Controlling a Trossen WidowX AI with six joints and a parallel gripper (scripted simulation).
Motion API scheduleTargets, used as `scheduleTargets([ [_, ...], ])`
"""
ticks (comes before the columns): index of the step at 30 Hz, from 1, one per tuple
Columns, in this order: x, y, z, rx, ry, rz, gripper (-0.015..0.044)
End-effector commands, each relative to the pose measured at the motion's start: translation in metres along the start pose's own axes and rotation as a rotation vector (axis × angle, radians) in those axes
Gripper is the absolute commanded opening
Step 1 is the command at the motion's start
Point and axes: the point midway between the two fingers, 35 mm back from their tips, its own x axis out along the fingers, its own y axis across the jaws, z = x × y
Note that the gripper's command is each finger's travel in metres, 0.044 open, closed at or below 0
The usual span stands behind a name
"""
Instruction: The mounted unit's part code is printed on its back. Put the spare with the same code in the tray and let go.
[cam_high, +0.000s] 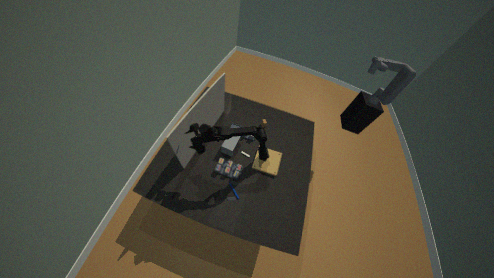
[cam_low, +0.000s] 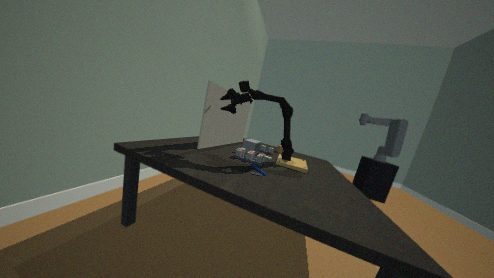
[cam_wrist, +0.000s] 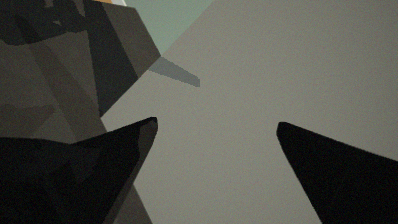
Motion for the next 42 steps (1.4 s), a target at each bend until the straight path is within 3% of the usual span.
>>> scheduleTargets([
  [1, -0.003, 0.007, -0.074, 0.28, 0.247, 0.156, 0.044],
  [11, -0.034, 0.004, -0.18, 0.674, 0.648, 0.248, 0.044],
  [21, -0.102, 0.012, -0.262, 1.106, 1.097, 0.303, 0.044],
  [42, -0.105, 0.013, -0.264, 1.121, 1.111, 0.303, 0.044],
])
